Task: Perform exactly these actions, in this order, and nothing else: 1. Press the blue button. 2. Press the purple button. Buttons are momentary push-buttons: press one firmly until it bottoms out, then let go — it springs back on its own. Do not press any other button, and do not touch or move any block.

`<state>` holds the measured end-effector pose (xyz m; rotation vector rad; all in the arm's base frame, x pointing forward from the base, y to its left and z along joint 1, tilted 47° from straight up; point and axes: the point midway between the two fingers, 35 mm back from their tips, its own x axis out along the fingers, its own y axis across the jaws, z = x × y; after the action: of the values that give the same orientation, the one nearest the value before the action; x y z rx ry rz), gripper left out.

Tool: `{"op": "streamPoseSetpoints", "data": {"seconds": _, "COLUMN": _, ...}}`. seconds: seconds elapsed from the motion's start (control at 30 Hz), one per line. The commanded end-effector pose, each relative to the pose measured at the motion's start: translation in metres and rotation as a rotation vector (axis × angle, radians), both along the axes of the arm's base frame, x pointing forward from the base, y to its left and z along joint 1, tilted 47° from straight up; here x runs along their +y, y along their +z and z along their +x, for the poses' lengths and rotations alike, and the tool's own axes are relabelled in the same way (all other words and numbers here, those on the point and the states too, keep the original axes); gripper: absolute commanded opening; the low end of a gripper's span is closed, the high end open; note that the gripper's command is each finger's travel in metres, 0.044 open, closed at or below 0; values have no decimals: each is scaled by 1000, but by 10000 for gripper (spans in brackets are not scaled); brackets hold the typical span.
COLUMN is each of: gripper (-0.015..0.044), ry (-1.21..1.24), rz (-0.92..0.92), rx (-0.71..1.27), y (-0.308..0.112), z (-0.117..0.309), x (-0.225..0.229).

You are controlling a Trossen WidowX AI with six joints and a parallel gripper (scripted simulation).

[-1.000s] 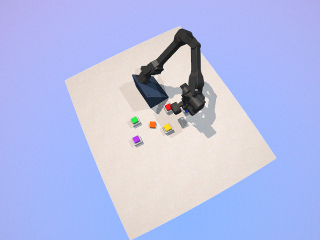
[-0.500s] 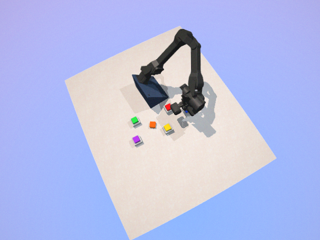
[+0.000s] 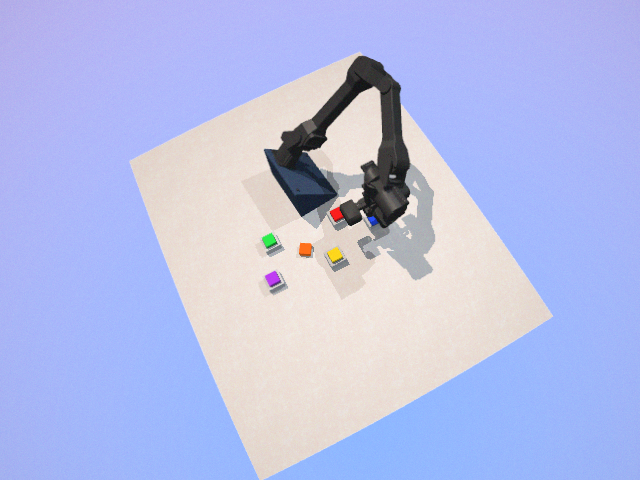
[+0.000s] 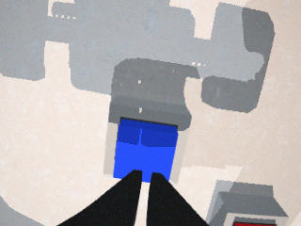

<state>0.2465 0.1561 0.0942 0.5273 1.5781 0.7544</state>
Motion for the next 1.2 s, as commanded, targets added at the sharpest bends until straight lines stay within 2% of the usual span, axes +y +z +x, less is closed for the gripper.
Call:
{"op": "streamPoseSetpoints", "data": {"seconds": 0.0, "gripper": 20, "ry": 5, "rz": -1, "rx": -2, "y": 16, "z": 4, "x": -16}}
{"op": "streamPoseSetpoints", "data": {"seconds": 0.1, "gripper": 20, "ry": 6, "rz": 0, "rx": -1, "y": 41, "z": 8, "x": -42}}
{"op": "streamPoseSetpoints", "data": {"seconds": 0.27, "gripper": 20, "ry": 3, "rz": -6, "rx": -3, "y": 37, "z": 16, "x": -50}}
{"op": "streamPoseSetpoints", "data": {"seconds": 0.43, "gripper": 20, "ry": -8, "rz": -38, "rx": -12, "y": -10, "z": 58, "x": -101}}
{"op": "streamPoseSetpoints", "data": {"seconds": 0.6, "gripper": 20, "ry": -9, "rz": -53, "rx": -13, "y": -68, "z": 82, "x": -163}}
{"op": "streamPoseSetpoints", "data": {"seconds": 0.73, "gripper": 20, "ry": -5, "rz": -49, "rx": -11, "y": -121, "z": 84, "x": -213}}
{"op": "streamPoseSetpoints", "data": {"seconds": 0.9, "gripper": 20, "ry": 4, "rz": -26, "rx": -11, "y": -189, "z": 66, "x": -267}}
{"op": "streamPoseSetpoints", "data": {"seconds": 1.17, "gripper": 20, "ry": 6, "rz": -21, "rx": -11, "y": -199, "z": 62, "x": -273}}
